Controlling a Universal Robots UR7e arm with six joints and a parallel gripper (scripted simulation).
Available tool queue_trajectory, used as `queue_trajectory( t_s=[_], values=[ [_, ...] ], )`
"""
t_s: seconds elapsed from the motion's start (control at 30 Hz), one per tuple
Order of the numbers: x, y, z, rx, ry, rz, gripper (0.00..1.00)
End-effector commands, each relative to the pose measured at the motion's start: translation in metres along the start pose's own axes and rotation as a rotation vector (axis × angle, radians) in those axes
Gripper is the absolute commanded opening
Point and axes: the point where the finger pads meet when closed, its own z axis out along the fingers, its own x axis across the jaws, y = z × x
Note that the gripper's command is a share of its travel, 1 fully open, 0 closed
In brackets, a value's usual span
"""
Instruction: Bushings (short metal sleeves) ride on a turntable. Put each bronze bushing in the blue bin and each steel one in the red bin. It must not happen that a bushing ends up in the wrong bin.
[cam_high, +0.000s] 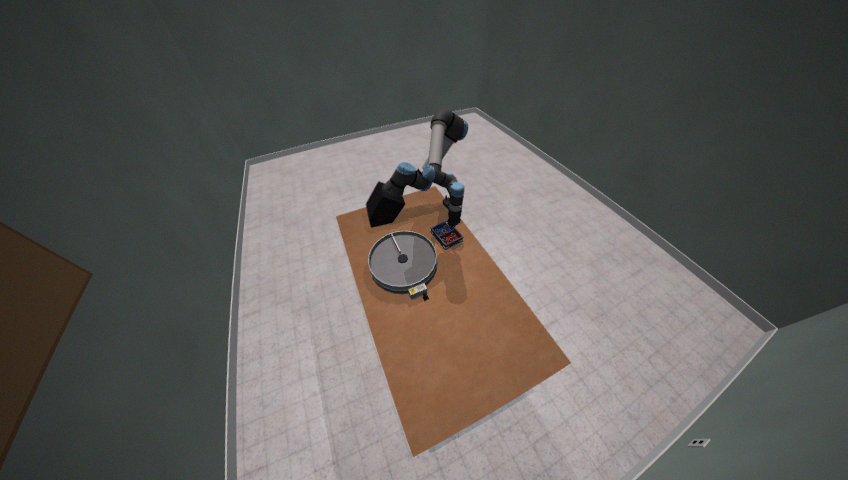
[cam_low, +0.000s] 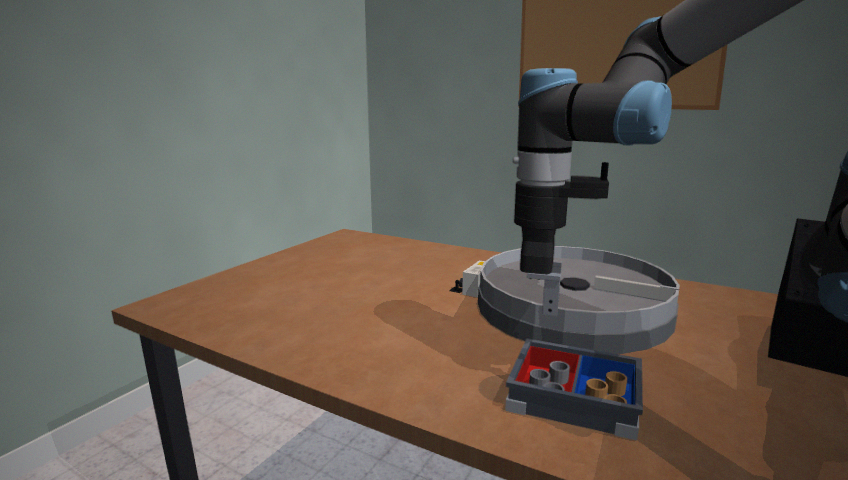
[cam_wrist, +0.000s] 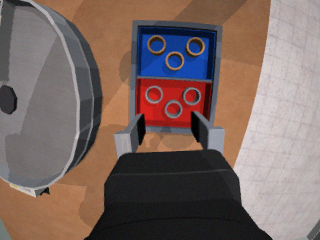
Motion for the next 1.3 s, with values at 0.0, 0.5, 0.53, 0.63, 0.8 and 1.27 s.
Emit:
queue_trajectory(
  t_s=[0.0,0.5,0.53,0.63,0.8,1.27],
  values=[
    [-0.002,-0.021,-0.012,-0.001,0.0,-0.001,1.0],
    [-0.004,-0.051,-0.027,-0.001,0.0,-0.001,1.0],
    [-0.004,-0.051,-0.027,-0.001,0.0,-0.001,1.0],
    [-0.004,-0.051,-0.027,-0.001,0.0,-0.001,1.0],
    [-0.004,-0.051,-0.027,-0.001,0.0,0.0,1.0],
    [-0.004,-0.051,-0.027,-0.001,0.0,0.0,1.0]
  ],
)
